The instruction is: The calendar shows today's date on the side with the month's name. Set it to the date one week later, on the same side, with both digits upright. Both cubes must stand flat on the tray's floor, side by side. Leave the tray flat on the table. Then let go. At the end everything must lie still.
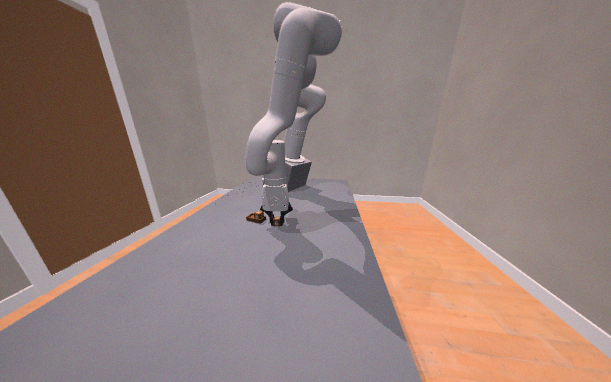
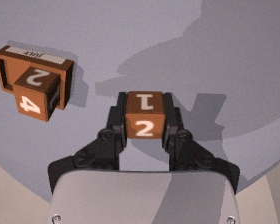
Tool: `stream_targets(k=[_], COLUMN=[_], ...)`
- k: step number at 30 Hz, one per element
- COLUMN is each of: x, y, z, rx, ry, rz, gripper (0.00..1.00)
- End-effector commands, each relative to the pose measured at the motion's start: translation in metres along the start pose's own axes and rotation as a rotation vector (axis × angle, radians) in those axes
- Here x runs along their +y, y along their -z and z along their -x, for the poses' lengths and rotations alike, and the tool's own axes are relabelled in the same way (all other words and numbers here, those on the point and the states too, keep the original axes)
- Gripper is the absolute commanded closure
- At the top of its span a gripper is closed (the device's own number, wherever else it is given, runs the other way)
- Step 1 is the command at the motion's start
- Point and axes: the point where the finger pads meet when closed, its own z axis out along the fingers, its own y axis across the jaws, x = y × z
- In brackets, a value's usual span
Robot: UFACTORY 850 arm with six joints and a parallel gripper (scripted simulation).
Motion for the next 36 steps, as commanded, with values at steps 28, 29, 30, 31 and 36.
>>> stream_targets(k=[28,29,30,31,36], x=[0.0,0.0,0.0,0.0,0.0], y=[0.015,0.015,0.019,0.024,0.052], z=[0.001,0.001,0.001,0.001,0.001], rx=[-0.001,-0.001,-0.001,-0.001,-0.001], ry=[0.0,0.0,0.0,0.0,0.0], rz=[0.0,0.0,0.0,0.0,0.0], gripper=[0.53,0.53,0.53,0.53,0.53])
